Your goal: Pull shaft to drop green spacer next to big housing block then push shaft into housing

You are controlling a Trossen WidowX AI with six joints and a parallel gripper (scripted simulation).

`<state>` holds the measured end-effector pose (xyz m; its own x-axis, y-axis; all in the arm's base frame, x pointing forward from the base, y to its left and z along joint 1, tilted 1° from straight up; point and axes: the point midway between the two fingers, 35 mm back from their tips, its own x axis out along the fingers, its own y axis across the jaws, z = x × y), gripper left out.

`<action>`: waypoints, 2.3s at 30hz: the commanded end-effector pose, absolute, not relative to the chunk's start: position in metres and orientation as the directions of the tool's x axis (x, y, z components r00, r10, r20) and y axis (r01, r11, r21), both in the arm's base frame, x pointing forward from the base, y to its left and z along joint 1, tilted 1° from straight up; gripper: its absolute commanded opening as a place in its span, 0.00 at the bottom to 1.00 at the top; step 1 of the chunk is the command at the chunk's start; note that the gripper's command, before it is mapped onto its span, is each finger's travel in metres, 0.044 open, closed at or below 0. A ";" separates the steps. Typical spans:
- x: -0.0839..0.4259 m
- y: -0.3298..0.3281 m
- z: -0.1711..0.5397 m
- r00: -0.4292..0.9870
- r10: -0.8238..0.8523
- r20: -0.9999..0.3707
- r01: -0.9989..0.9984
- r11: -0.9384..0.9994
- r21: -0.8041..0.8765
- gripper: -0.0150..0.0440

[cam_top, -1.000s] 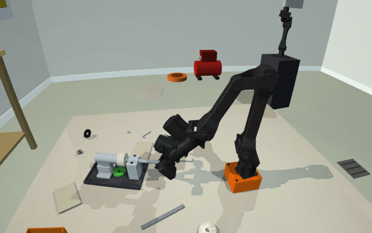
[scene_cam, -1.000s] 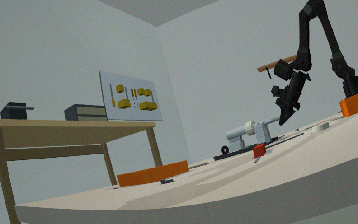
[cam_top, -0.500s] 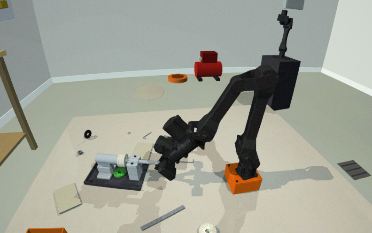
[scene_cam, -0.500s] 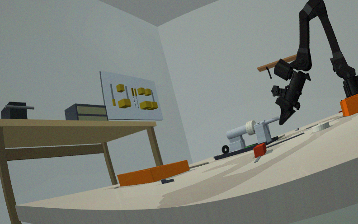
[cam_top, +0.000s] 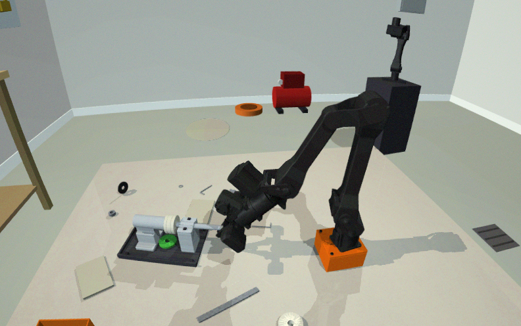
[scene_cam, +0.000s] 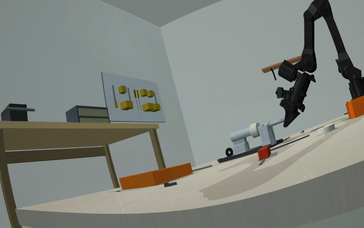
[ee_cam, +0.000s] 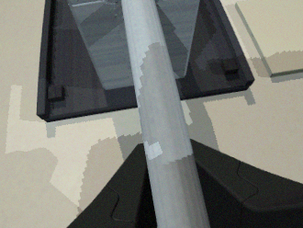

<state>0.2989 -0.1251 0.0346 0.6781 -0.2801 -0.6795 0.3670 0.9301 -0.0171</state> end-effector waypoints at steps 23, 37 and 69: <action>0.303 -0.126 0.036 0.682 -0.281 -0.675 0.366 0.930 -0.018 0.25; 0.304 -0.127 0.036 0.682 -0.281 -0.675 0.366 0.930 -0.018 0.25; 0.306 -0.128 0.037 0.682 -0.281 -0.675 0.366 0.930 -0.018 0.25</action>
<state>0.3047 -0.1273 0.0350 0.6786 -0.2799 -0.6791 0.3665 0.9303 -0.0171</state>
